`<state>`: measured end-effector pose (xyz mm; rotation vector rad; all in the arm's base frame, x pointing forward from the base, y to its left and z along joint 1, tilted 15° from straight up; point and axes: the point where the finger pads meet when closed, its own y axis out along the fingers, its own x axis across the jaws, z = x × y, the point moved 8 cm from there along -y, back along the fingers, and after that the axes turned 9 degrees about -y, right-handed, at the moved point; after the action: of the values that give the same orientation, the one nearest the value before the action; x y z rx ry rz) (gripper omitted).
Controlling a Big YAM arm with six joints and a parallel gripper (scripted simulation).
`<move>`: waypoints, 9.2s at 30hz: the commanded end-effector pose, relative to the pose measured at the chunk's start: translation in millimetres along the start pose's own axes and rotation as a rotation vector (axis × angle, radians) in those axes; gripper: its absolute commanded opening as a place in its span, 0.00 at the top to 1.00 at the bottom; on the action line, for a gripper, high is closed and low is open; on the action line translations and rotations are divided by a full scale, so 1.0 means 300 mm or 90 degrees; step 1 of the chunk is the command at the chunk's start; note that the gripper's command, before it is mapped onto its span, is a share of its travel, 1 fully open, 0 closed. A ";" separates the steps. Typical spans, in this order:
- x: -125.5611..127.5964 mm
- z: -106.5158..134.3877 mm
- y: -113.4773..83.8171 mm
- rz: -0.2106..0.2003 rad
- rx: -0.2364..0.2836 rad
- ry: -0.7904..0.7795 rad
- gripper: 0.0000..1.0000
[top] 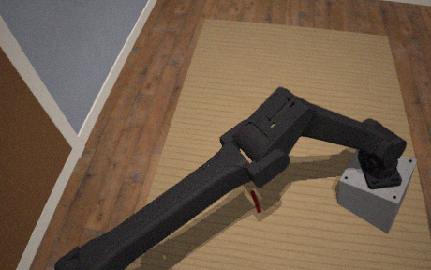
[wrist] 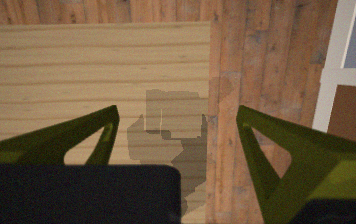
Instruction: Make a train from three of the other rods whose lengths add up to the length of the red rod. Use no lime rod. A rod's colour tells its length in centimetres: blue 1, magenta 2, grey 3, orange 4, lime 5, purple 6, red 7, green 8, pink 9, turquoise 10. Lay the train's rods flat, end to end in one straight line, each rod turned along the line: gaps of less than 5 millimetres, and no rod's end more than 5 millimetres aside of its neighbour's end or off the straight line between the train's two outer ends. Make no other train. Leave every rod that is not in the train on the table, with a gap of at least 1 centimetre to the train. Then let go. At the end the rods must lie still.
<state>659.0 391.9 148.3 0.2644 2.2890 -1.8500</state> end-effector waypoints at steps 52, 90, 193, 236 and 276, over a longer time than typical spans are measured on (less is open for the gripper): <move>-0.017 0.879 -0.320 0.088 0.046 0.654 0.00; 0.218 1.301 -0.375 0.122 0.083 1.013 0.00; 1.230 1.807 -0.586 0.374 0.033 1.953 0.00; 1.230 1.807 -0.586 0.374 0.033 1.953 0.00; 1.099 1.823 -0.611 0.407 -0.023 2.089 0.00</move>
<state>292.8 -170.3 113.6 -1.7018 -0.0521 -0.3177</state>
